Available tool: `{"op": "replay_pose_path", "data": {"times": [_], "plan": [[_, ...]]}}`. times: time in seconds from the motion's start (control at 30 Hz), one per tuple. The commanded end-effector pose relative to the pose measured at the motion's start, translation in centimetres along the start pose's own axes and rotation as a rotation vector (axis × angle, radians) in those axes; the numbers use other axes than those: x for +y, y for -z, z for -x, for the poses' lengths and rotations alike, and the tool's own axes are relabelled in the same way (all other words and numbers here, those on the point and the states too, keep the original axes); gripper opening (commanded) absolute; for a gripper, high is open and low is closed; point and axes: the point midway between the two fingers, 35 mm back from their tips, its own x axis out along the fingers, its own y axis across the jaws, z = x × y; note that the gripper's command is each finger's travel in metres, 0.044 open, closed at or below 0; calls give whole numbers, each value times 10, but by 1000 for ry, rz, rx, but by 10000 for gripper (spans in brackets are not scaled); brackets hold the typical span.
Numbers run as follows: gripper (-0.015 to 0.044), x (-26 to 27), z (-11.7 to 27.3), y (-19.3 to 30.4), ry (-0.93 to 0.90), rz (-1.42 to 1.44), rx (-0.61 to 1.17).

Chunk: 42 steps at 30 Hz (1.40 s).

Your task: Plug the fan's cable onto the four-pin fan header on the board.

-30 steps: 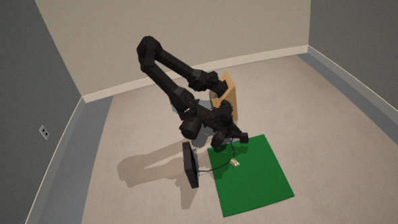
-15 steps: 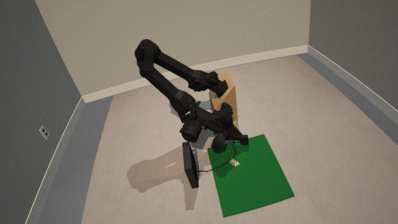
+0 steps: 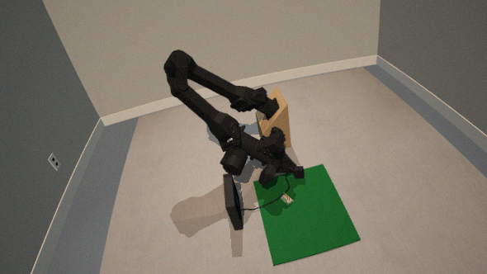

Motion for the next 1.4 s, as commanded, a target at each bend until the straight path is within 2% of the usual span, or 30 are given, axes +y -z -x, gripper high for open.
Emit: {"op": "replay_pose_path", "data": {"times": [0.0, 1.17, 1.33, 1.37], "plan": [[0, 0, 0, 0, -1, -1, 0], [0, 0, 0, 0, -1, -1, 0], [131, 0, 0, 0, 0, 0, 0], [140, 0, 0, 0, 0, 0, 0]]}}
